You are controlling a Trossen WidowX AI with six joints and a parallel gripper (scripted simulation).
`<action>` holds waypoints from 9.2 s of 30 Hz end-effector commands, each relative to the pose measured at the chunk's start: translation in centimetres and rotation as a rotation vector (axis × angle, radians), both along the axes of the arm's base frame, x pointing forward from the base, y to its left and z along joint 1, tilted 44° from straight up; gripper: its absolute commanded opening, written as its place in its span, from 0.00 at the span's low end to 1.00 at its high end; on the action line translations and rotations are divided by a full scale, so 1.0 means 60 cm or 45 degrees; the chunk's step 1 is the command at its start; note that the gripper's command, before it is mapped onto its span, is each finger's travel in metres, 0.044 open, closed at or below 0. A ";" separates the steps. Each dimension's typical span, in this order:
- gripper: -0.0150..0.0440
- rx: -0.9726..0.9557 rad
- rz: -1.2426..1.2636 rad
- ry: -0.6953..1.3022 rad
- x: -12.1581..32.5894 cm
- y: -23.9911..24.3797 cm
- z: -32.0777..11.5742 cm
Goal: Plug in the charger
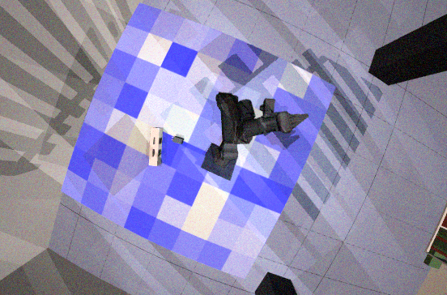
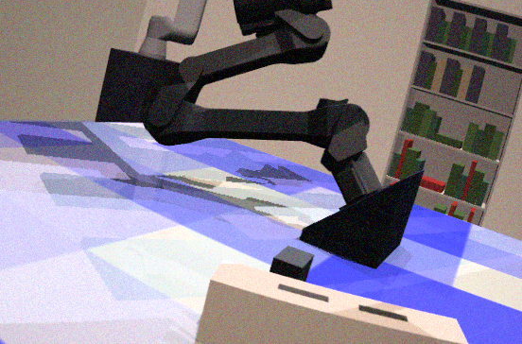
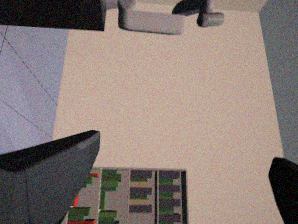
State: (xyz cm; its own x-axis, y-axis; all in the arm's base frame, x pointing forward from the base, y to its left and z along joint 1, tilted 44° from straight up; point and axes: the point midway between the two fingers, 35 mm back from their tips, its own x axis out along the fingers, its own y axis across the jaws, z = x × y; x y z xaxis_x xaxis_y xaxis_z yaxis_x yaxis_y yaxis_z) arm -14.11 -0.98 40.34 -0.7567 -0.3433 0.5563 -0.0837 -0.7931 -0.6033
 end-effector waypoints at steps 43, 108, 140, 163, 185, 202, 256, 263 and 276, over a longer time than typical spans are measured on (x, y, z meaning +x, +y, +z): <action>1.00 -1.456 -1.018 0.084 0.094 0.520 -0.090; 1.00 -3.503 -2.541 0.429 0.621 0.402 -0.584; 1.00 -4.816 -2.641 -0.361 0.650 0.084 -0.626; 1.00 -4.820 -2.639 -0.368 0.655 0.059 -0.656; 1.00 -4.821 -2.642 -0.370 0.657 0.018 -0.699; 0.51 -4.826 -2.639 -0.337 0.657 0.014 -0.701; 0.25 -4.744 -2.465 -0.870 0.615 0.106 -0.756; 0.25 -4.736 -2.451 -0.907 0.615 0.109 -0.766; 0.25 -4.732 -2.448 -0.918 0.637 0.117 -0.773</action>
State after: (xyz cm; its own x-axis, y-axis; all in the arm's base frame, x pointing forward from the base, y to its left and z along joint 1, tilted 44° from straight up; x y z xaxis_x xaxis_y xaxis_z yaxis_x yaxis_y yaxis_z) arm 23.70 5.85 -5.92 -0.0322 -0.7018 -0.7117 -0.3368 0.6780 -0.6533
